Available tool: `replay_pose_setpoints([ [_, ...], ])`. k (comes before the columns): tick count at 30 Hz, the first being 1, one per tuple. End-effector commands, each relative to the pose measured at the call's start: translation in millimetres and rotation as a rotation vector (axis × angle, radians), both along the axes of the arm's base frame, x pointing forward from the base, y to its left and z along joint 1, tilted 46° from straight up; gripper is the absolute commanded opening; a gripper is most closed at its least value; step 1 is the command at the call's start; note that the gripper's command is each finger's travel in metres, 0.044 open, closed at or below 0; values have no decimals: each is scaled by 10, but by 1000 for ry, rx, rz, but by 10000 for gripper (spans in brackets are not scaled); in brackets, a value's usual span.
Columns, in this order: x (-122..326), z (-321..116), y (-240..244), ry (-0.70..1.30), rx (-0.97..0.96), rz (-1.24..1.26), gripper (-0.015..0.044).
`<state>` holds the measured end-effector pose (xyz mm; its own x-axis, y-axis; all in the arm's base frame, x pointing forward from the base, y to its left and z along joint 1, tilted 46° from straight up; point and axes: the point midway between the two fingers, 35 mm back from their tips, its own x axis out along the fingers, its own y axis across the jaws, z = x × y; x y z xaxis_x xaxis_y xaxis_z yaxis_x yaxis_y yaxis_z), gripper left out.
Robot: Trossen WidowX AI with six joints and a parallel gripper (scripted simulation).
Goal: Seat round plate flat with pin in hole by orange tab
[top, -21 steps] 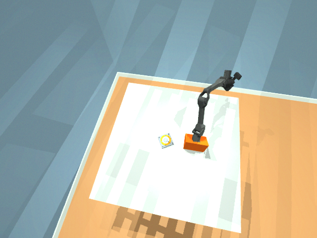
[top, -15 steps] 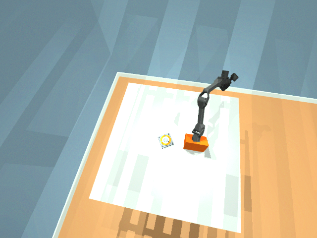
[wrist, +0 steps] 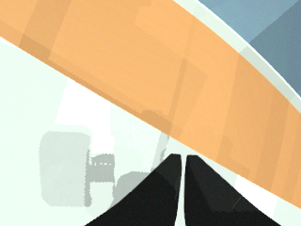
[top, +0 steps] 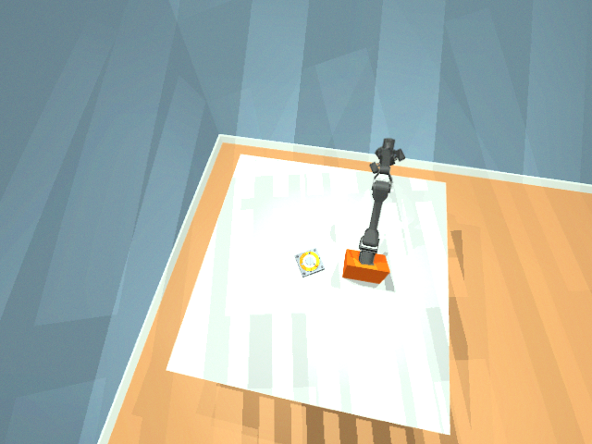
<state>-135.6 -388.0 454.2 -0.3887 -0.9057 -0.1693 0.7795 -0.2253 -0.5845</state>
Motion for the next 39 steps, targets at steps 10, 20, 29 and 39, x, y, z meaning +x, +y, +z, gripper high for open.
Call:
replay_pose_setpoints([
  [10, 1972, -1031, -307, -206, 234, 333, 0],
  [20, 3310, -1797, 48, -239, 430, 538, 0],
  [29, 4195, -2779, 788, -212, 683, 630, 0],
  [39, 4510, -3991, 2003, 50, 909, 611, 0],
])
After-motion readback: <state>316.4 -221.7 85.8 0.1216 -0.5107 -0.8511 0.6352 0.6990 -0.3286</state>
